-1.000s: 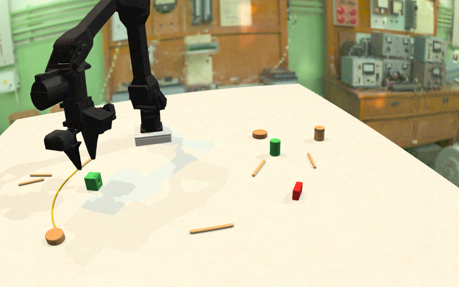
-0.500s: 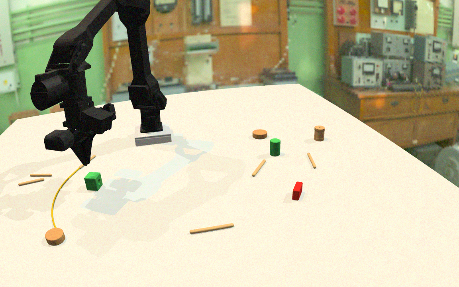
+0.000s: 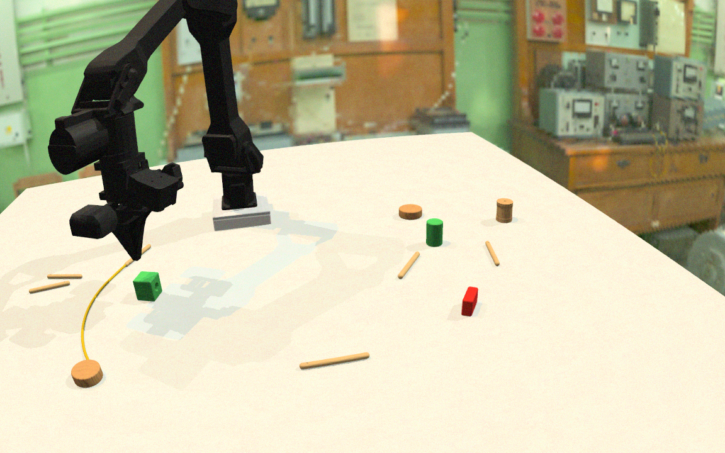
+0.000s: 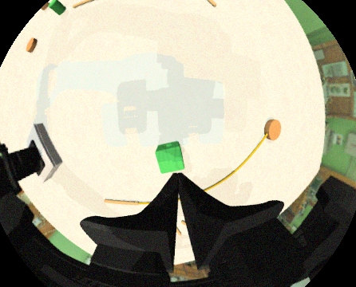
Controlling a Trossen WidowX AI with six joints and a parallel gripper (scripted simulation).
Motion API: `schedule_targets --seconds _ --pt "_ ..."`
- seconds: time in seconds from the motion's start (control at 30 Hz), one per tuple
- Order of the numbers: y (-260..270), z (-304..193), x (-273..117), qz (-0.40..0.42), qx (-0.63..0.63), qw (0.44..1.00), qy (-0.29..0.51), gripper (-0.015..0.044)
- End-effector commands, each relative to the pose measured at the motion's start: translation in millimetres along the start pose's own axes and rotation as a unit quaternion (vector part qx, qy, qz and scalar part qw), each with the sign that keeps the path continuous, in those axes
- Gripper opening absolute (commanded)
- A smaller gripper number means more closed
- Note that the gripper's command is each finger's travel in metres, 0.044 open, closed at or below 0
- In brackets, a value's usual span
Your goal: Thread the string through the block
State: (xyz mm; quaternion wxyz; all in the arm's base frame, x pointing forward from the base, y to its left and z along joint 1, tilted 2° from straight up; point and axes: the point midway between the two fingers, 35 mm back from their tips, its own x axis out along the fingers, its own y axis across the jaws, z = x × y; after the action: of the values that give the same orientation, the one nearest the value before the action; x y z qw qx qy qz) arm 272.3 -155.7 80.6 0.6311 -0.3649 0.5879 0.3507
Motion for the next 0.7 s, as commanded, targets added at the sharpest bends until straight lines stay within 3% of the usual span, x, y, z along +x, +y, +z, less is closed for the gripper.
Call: schedule_targets --seconds 0.0,0.33,0.37,0.67 --pt "0.0 0.0 0.0 0.0 0.0 1.0 0.0 0.0" --pt "0.0 0.0 0.0 0.0 0.0 1.0 0.0 0.0244" --pt "0.0 0.0 0.0 0.0 0.0 1.0 0.0 0.0244" --pt "0.0 0.0 0.0 0.0 0.0 1.0 0.0 0.0008"
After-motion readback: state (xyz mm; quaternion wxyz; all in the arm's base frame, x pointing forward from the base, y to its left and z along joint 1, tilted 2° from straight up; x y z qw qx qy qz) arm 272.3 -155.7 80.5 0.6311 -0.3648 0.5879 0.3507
